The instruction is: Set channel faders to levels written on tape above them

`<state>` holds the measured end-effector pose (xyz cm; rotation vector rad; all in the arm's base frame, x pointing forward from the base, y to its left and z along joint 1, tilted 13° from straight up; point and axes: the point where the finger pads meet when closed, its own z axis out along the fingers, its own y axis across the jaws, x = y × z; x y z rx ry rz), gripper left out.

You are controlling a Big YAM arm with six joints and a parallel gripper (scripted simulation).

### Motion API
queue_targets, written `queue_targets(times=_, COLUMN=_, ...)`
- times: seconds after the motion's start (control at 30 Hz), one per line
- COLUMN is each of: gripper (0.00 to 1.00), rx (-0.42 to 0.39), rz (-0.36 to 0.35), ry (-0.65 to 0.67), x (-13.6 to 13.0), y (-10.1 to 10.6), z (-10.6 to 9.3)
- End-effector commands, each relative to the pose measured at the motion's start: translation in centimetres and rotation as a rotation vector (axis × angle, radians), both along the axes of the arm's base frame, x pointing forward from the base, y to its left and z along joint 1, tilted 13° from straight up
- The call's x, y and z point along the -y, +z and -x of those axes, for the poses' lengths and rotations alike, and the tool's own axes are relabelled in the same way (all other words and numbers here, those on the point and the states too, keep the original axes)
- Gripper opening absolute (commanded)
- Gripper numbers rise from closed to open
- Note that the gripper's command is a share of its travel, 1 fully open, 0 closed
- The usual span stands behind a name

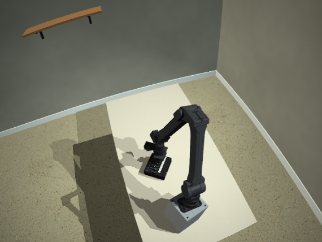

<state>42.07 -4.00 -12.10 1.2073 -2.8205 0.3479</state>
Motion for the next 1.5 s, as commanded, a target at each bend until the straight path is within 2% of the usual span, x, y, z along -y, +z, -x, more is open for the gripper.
queue_targets(times=0.0, gripper=0.0, rx=0.036, rz=-0.004, ry=0.005, x=-0.8, y=0.8, z=-2.3)
queue_targets(times=0.87, gripper=0.0, rx=0.037, rz=-0.004, ry=0.005, x=-0.8, y=0.8, z=-2.4)
queue_targets(times=1.2, gripper=0.0, rx=0.08, rz=-0.002, ry=0.0, x=0.6, y=2.2, z=-3.1)
queue_targets(times=1.33, gripper=0.0, rx=0.059, rz=-0.002, ry=0.003, x=0.6, y=1.7, z=-1.7)
queue_targets(times=1.47, gripper=0.0, rx=0.051, rz=-0.002, ry=0.007, x=0.4, y=1.6, z=-1.3)
